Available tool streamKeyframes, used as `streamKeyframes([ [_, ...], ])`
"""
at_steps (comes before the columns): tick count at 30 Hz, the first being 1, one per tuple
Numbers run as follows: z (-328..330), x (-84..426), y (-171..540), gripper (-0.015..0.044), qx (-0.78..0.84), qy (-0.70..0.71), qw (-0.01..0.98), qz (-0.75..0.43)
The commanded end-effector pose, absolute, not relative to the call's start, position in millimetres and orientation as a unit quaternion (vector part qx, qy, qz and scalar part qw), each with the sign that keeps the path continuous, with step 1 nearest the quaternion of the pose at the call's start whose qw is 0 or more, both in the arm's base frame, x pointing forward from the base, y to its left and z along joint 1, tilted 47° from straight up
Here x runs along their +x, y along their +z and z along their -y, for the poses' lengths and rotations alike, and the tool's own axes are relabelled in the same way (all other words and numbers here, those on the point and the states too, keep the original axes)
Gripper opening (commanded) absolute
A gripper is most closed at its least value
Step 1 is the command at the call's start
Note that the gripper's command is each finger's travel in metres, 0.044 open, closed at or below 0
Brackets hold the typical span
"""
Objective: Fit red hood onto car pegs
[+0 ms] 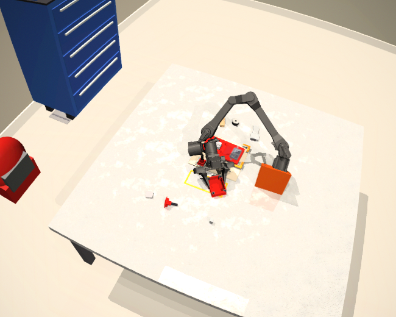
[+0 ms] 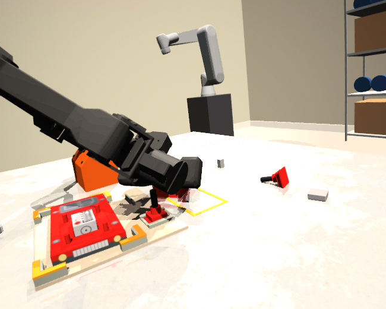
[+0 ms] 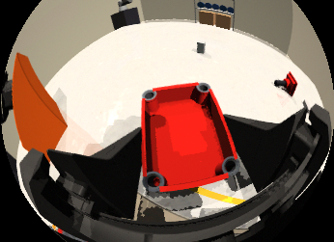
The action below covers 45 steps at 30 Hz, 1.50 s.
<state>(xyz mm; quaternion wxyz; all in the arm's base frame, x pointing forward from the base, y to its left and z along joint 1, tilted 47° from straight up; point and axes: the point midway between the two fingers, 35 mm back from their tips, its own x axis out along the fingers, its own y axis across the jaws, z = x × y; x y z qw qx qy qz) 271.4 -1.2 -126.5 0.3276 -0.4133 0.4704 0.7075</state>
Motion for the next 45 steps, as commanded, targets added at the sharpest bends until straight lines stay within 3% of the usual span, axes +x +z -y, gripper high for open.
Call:
streamKeyframes([
  [1,1,272,-126,0.0302,-0.414,0.707,0.328,-0.471],
  [5,1,272,-126,0.0275,-0.414,0.707,0.328,-0.471],
  [16,-26,275,-101,0.0,-0.414,0.707,0.328,-0.47],
  [34,-52,274,-77,0.0,-0.413,0.707,0.329,-0.47],
  [45,-51,273,-78,0.0,-0.383,0.665,0.363,-0.529],
])
